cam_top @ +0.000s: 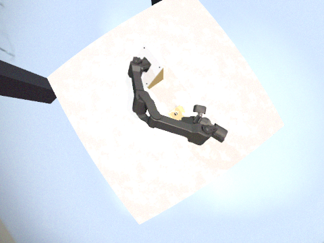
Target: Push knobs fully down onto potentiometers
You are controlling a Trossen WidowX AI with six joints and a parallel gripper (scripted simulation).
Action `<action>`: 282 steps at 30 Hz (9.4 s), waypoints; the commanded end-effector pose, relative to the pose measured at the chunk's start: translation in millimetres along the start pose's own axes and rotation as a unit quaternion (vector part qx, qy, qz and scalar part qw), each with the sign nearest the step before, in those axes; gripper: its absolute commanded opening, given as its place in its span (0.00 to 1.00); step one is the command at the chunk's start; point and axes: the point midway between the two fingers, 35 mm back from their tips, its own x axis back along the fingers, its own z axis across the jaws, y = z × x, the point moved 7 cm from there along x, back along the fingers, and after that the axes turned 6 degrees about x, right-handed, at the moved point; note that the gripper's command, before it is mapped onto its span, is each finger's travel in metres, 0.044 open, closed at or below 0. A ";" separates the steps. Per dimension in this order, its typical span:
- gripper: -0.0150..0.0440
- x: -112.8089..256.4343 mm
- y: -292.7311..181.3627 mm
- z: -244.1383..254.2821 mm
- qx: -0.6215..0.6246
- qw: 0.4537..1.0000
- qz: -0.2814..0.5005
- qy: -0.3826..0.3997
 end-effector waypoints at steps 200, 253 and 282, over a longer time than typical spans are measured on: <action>0.25 -85.4 1.9 -0.1 -0.002 1.000 -0.004 -0.001; 0.25 -88.4 1.9 -0.1 -0.002 1.000 -0.004 -0.001; 0.25 -56.1 1.2 0.1 -0.002 1.000 -0.003 -0.002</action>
